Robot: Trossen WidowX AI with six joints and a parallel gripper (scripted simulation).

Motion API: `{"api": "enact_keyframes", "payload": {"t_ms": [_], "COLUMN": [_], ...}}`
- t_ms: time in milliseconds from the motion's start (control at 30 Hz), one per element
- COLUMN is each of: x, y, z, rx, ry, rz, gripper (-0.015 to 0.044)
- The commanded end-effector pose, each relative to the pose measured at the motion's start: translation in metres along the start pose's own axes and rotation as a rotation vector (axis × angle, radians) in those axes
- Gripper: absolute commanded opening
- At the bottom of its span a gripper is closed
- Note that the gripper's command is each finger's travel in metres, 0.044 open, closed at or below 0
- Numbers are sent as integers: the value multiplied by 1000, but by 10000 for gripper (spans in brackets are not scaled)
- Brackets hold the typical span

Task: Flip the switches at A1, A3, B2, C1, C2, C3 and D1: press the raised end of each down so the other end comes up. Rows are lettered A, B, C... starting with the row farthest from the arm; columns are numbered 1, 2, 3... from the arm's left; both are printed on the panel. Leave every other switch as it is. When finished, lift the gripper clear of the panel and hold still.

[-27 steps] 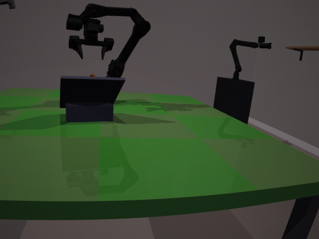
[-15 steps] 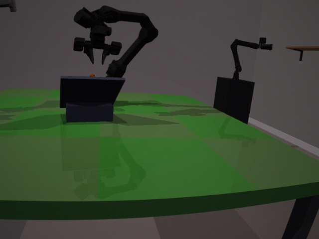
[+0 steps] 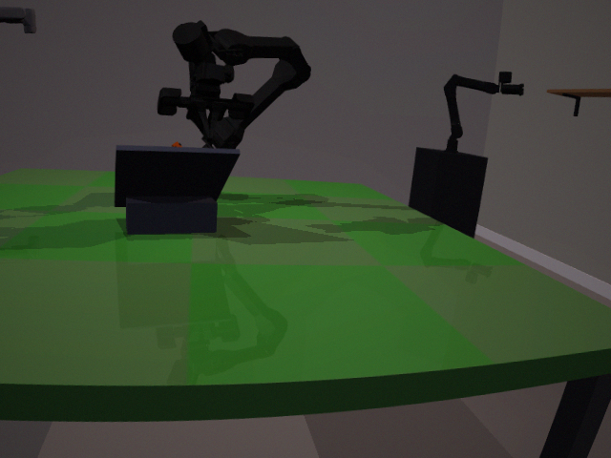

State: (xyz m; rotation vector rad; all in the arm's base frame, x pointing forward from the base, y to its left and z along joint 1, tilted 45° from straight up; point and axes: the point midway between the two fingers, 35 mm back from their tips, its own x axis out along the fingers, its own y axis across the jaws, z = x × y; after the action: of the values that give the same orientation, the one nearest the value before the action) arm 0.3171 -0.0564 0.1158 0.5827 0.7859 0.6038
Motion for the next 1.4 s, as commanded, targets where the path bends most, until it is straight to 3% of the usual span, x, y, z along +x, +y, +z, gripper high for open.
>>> {"api": "enact_keyframes", "payload": {"t_ms": [0, 600, 1367], "x": [7, 31, 32], "y": [0, 0, 0], "z": [0, 1, 1], "rx": [5, 5, 5], "ry": [2, 1, 1], "rz": [-5, -5, -5], "gripper": [0, 0, 0]}}
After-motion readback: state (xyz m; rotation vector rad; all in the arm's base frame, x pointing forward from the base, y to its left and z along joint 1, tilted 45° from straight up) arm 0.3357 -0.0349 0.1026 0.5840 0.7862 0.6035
